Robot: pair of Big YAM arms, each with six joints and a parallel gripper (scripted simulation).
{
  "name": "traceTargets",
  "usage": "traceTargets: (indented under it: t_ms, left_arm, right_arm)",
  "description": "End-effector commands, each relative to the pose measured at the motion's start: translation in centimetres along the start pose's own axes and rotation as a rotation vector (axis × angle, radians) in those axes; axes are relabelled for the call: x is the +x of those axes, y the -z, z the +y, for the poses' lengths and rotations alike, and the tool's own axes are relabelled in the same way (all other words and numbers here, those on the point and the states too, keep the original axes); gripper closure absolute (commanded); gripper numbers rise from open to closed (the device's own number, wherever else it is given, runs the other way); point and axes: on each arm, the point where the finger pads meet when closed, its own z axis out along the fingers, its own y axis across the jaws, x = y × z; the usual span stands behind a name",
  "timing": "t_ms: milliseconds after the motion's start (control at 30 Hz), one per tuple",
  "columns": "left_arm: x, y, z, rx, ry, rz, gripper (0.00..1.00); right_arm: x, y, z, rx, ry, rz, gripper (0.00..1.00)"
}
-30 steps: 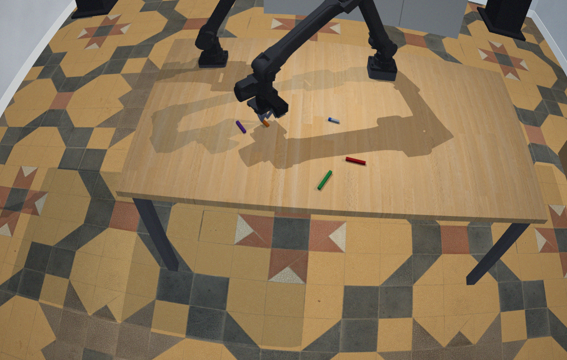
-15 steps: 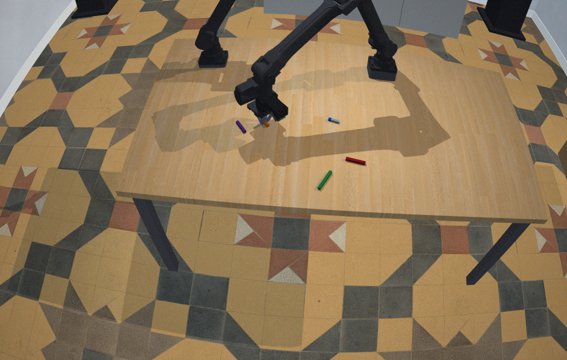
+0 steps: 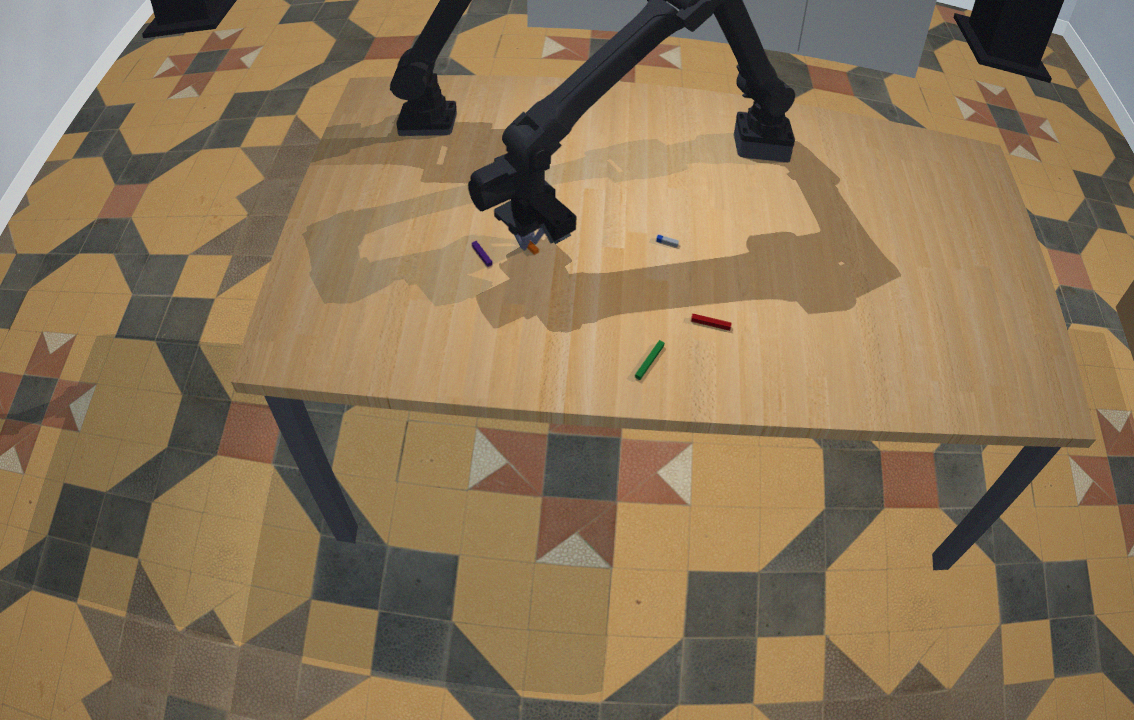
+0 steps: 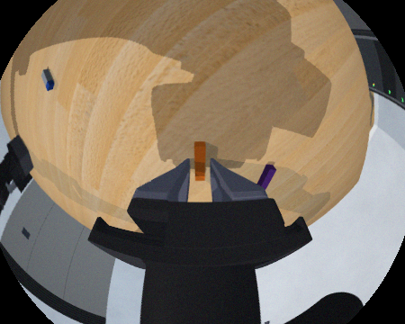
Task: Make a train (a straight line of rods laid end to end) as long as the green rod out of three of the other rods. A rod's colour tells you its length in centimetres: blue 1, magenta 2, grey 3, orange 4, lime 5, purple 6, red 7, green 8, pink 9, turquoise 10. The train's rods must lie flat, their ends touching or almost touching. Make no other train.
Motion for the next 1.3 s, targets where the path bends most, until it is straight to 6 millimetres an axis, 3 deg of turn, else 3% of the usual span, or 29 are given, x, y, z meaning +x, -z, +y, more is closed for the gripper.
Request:
traceTargets:
  t_ms: [0,833,867,1267]
  left_arm:
    - [-0.47,-0.91,0.25,-0.011,0.004,-0.003,0.77]
    - [-0.47,-0.91,0.25,-0.011,0.004,-0.003,0.77]
    - [-0.47,-0.91,0.25,-0.011,0.004,-0.003,0.96]
    - [-0.47,-0.91,0.25,-0.011,0.004,-0.003,0.96]
  right_arm:
    - [-3.95,-0.5,-0.58,0.012,-0.01,-0.07,0.0]
    - [-3.95,-0.5,-0.58,0.012,-0.01,-0.07,0.0]
    - [-3.95,-0.5,-0.58,0.012,-0.01,-0.07,0.0]
    - [-3.95,-0.5,-0.58,0.012,-0.01,-0.07,0.0]
